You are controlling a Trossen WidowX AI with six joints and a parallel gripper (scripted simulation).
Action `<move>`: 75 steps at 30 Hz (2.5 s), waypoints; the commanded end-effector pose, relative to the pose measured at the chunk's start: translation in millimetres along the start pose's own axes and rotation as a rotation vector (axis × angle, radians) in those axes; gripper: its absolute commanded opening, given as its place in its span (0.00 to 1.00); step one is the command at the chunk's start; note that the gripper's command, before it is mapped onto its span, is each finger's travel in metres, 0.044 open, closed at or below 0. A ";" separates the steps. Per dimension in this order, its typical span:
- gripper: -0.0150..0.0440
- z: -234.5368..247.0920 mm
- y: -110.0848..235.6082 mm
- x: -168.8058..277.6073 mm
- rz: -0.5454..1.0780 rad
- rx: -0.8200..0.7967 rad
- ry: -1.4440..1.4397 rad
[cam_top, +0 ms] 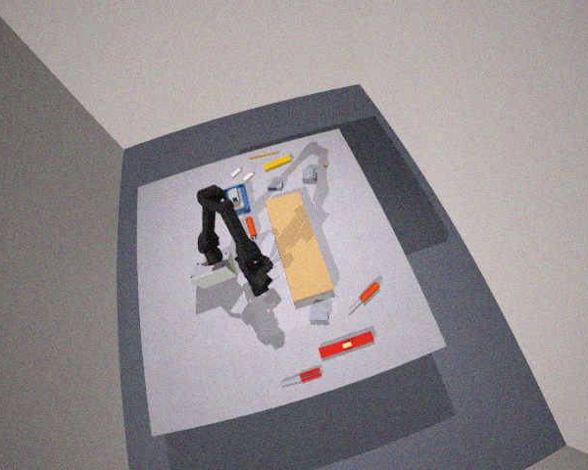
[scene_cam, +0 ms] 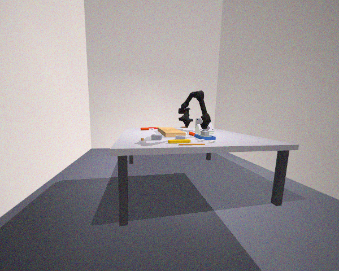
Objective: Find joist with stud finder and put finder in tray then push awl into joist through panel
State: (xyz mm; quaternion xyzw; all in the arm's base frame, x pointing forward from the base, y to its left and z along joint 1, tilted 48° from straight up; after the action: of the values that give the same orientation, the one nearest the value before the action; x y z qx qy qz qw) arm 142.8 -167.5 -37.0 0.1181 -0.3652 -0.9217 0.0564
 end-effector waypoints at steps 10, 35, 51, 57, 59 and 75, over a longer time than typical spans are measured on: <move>0.25 7.6 74.6 9.3 0.002 0.007 0.004; 0.25 30.5 110.5 -73.0 0.807 0.549 0.816; 0.25 61.7 129.2 -119.2 1.163 0.777 1.051; 0.25 48.9 125.3 -140.0 1.166 0.777 1.057; 0.25 44.0 123.2 -147.9 1.167 0.777 1.059; 0.25 4.4 92.6 -208.4 1.181 0.780 1.076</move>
State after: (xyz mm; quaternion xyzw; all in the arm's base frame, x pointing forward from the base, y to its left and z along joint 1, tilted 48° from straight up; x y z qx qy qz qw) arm 330.5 -195.3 77.4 0.3412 -0.5801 -0.3733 0.6385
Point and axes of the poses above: the point midway between the two fingers, 35 mm back from their tips, its own y axis back along the fingers, its own z axis across the jaws, x = y × z, the point moved 8 cm from there along y, back along the fingers, and after that the axes turned 8 degrees about y, right-handed, at the moved point
